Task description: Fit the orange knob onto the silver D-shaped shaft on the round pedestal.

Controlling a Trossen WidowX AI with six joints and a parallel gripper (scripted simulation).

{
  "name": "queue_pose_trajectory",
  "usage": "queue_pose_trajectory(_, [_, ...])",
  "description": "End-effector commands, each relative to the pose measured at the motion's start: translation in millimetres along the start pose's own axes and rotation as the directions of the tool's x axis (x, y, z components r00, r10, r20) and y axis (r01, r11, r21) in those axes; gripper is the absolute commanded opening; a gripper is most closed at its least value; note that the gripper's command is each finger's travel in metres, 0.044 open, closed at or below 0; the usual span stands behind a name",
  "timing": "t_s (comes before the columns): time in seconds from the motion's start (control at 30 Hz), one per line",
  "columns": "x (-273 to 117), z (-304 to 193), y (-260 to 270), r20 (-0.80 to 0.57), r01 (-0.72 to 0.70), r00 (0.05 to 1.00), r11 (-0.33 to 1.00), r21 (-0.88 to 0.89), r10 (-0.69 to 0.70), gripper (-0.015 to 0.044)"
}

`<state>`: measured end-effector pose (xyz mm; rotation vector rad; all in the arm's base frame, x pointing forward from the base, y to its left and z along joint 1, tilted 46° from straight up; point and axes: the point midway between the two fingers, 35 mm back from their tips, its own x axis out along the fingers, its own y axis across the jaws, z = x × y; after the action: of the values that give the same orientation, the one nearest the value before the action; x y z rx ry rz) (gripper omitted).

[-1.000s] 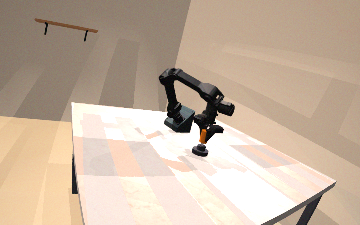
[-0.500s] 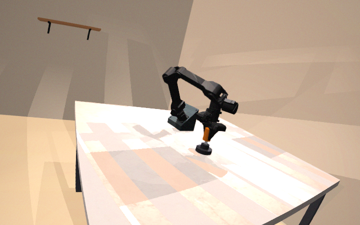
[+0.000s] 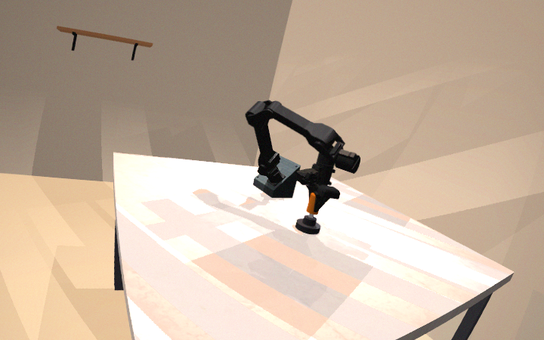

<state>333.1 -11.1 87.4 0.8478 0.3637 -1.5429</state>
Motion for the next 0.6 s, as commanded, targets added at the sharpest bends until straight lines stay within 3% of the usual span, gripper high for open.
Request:
queue_pose_trajectory(0.0, [1.2,-0.1,-0.1,-0.003,-0.001,1.000,1.000,0.005,0.001,0.0000])
queue_pose_trajectory(0.43, [-3.0,-0.6,0.6,-0.003,-0.001,1.000,1.000,0.005,0.001,0.0000])
queue_pose_trajectory(0.57, [-3.1,-0.9,0.9,-0.003,0.000,1.000,0.996,0.091,0.001,0.0000])
